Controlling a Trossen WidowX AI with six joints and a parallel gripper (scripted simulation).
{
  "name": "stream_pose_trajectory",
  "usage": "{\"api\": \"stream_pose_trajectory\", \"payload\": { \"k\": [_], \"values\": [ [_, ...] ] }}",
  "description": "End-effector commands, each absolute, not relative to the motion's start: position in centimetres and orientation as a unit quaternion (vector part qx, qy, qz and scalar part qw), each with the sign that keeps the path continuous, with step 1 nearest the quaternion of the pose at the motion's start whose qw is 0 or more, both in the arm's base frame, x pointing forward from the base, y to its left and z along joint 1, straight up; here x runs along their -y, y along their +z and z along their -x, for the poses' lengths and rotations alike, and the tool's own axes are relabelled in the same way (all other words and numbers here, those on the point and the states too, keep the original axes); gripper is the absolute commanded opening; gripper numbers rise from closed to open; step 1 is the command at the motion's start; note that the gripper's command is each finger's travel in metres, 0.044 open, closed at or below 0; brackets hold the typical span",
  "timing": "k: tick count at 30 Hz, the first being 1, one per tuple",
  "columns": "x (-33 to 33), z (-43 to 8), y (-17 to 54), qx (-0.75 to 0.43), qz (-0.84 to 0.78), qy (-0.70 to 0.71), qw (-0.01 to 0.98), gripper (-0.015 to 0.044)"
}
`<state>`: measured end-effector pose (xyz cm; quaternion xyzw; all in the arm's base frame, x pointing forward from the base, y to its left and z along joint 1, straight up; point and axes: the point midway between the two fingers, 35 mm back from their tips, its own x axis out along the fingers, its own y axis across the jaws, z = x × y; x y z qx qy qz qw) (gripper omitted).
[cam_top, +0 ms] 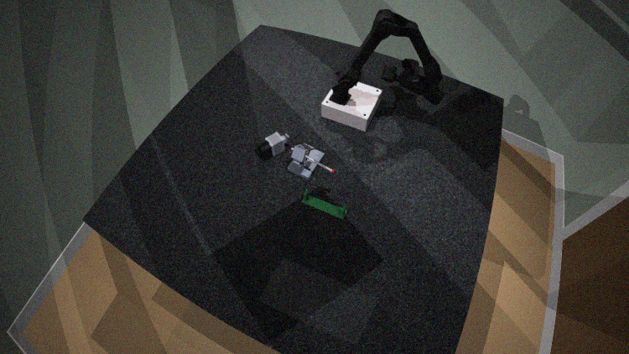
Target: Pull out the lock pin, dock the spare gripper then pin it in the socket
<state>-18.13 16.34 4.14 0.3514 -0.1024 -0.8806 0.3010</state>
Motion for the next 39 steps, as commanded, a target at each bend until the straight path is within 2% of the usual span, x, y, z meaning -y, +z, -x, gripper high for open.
{"api": "stream_pose_trajectory", "payload": {
  "k": [1,8,15,21,28,33,39],
  "values": [
    [-20.7,14.2,4.6,0.119,-0.390,-0.887,0.217,0.0300],
    [-26.1,4.8,5.7,0.164,-0.452,-0.875,0.060,0.0300],
    [-27.5,-6.5,7.5,0.231,-0.504,-0.826,-0.100,0.0300],
    [-24.9,-16.4,9.6,0.304,-0.533,-0.754,-0.234,0.0300],
    [-17.6,-26.3,12.6,0.400,-0.545,-0.635,-0.373,0.0300],
    [-11.2,-30.7,14.8,0.462,-0.539,-0.544,-0.447,0.0300],
    [-10.8,-30.9,14.8,0.466,-0.538,-0.538,-0.452,0.0300]
  ]
}}
